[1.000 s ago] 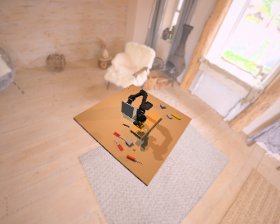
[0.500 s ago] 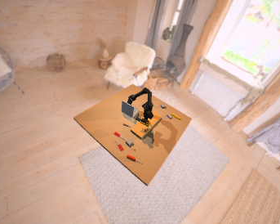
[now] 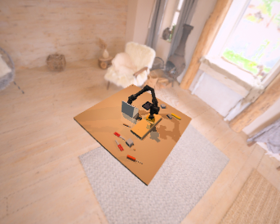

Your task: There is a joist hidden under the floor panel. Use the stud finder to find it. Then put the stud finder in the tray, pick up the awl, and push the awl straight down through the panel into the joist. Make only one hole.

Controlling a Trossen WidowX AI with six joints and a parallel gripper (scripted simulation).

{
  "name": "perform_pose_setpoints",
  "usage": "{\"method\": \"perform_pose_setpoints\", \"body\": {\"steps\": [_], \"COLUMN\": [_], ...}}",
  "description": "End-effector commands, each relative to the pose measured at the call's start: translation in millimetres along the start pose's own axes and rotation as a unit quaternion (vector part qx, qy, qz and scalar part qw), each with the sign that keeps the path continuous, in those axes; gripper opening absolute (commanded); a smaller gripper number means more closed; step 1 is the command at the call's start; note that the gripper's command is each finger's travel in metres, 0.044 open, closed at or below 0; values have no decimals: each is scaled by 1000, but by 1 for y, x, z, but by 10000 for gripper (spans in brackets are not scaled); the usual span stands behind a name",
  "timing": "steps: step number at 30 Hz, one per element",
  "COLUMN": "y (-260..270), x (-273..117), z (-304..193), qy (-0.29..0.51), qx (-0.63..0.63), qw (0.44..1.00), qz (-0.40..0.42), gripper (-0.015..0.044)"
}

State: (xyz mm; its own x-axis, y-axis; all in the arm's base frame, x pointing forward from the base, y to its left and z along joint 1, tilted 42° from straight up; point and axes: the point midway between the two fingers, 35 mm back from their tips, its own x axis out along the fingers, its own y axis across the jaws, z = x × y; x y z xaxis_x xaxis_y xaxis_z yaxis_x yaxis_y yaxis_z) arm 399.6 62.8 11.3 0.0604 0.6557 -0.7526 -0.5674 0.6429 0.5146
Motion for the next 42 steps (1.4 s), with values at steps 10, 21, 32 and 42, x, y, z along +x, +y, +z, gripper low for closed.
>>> {"method": "perform_pose_setpoints", "body": {"steps": [10, 21, 32, 42], "y": [92, 175, 254, 319], "x": [0, 1, -3, -12], "z": [29, 33, 19, -7], "qy": [-9, -16, -28, -43], "qx": [-109, -204, -294, -371], "qw": [994, 978, 953, 922], "qz": [13, 36, 67, 103], "gripper": [0, 0, 0, 0]}}
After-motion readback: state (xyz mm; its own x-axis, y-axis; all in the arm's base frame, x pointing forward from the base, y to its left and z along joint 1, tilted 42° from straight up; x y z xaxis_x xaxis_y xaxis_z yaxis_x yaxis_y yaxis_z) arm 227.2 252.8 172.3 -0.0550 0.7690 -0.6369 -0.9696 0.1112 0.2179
